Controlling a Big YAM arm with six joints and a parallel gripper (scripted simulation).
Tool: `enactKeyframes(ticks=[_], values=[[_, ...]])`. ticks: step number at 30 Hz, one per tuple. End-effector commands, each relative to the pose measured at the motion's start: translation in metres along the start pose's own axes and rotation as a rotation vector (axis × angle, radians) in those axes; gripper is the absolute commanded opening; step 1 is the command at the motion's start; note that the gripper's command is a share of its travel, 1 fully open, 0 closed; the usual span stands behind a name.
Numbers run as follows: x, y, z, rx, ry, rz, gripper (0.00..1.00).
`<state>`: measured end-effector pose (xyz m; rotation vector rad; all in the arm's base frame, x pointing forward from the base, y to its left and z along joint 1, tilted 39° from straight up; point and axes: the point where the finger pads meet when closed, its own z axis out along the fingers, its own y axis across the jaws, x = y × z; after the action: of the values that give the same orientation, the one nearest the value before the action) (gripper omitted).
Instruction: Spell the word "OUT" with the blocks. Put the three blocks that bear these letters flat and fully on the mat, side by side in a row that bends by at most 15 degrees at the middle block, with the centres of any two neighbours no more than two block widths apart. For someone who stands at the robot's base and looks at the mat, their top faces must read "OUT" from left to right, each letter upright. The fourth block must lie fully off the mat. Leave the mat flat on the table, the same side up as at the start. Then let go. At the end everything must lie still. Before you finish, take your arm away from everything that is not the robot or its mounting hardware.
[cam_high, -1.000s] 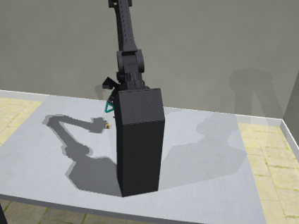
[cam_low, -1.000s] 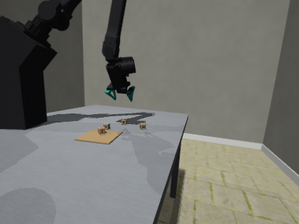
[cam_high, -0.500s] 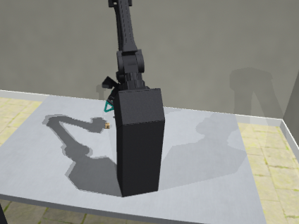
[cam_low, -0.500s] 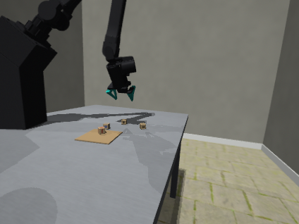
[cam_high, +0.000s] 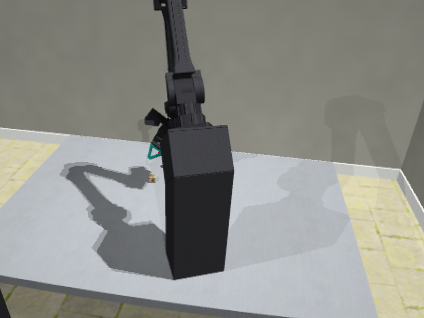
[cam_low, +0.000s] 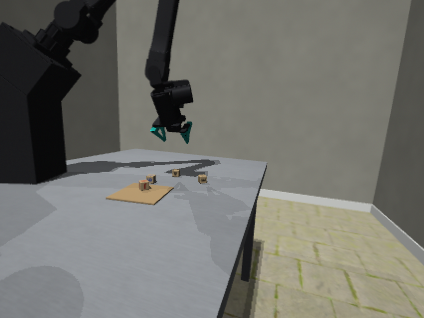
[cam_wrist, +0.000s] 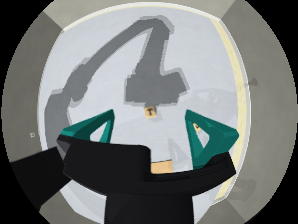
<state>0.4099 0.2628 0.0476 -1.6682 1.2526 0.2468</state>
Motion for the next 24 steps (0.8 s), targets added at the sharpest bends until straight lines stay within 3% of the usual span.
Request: enactKeyframes(ticks=[1,17,20,22,23,24], values=[[-0.008,-0.001,0.002,0.008,-0.018,-0.008,1.0],[-0.008,-0.001,0.002,0.008,-0.018,-0.008,1.0],[0.009,-0.021,0.0,-0.002,0.002,0.0,1.0],[0.019,-0.065,-0.004,0.001,0.002,-0.003,1.0],[0.019,-0.065,-0.004,0.001,0.002,-0.003,1.0],[0.023,-0.089,-0.009,0.004,0.001,-0.004,1.0]])
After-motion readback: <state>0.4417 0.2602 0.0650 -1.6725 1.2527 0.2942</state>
